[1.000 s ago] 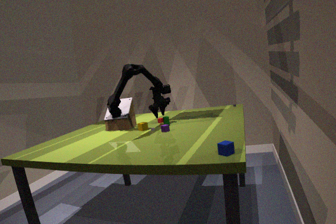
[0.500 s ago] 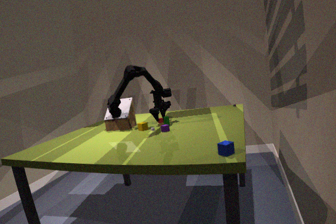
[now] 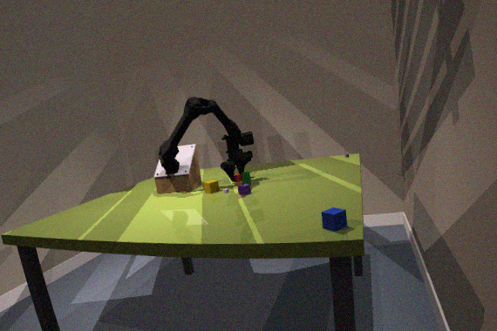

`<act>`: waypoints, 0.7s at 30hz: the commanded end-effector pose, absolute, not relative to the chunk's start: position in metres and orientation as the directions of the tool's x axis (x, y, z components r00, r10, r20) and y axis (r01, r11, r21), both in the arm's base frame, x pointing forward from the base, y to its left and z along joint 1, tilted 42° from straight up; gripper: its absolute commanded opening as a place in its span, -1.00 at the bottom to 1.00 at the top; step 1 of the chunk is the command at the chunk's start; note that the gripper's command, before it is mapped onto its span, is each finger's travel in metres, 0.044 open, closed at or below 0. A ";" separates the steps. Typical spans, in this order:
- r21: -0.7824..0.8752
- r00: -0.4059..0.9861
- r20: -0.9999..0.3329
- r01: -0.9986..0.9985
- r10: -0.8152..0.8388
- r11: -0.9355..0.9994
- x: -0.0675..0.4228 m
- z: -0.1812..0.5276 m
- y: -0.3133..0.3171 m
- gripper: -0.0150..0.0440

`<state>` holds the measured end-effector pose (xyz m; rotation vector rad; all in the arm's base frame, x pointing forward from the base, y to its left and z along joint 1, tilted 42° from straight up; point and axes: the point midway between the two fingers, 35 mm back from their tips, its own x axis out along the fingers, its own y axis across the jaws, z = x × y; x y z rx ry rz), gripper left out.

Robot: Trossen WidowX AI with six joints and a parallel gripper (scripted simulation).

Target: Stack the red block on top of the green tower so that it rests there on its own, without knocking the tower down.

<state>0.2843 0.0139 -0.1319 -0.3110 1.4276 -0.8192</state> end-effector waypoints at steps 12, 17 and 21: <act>-0.648 -0.064 -0.745 0.305 -0.663 0.698 0.284 -0.132 0.014 0.02; -0.648 -0.064 -0.745 0.305 -0.663 0.698 0.284 -0.132 0.014 -0.16; -0.647 -0.064 -0.746 0.305 -0.663 0.698 0.284 -0.131 0.015 -0.31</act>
